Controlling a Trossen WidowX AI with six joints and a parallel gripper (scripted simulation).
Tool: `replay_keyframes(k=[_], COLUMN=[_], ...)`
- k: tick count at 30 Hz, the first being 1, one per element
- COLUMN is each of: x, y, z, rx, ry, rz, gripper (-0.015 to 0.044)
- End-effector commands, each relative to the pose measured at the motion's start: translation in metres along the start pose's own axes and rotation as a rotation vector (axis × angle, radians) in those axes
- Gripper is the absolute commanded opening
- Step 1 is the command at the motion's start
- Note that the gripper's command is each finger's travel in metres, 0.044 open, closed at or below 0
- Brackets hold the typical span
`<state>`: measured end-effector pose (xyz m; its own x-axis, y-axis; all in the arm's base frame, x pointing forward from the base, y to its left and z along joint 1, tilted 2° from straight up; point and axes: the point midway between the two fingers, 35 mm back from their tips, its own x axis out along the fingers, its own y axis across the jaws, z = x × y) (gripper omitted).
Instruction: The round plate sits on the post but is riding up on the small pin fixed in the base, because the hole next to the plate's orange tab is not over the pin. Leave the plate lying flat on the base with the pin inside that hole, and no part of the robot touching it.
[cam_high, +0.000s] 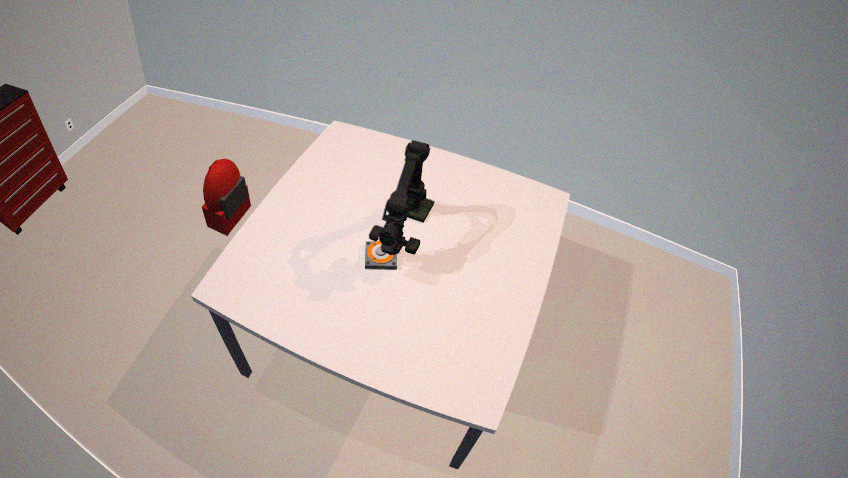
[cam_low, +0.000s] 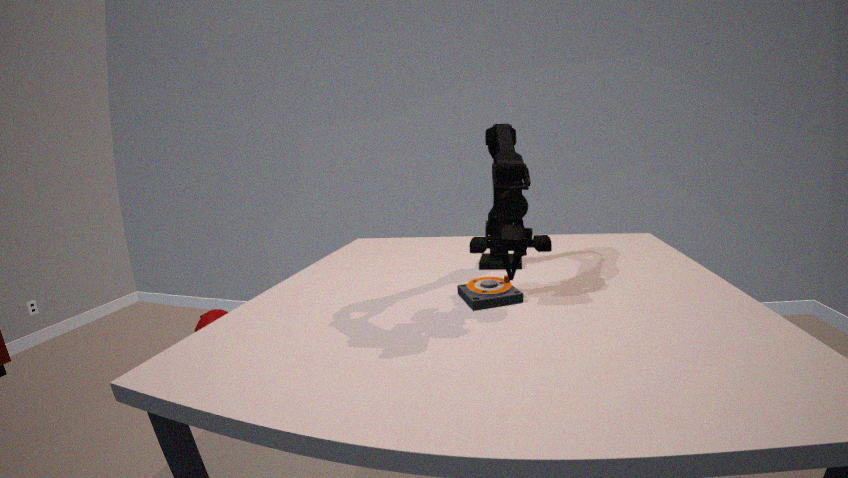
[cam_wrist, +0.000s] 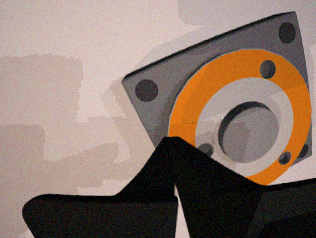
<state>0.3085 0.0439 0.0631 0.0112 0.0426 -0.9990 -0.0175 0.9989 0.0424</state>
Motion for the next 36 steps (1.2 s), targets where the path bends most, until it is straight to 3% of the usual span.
replay_keyframes(k=[1, 36], x=[0.004, 0.005], y=[-0.002, -0.009], z=[-0.005, -0.03], rx=[0.003, 0.003], ry=[0.009, 0.011], rz=[-0.005, -0.005], gripper=[0.0, 0.0])
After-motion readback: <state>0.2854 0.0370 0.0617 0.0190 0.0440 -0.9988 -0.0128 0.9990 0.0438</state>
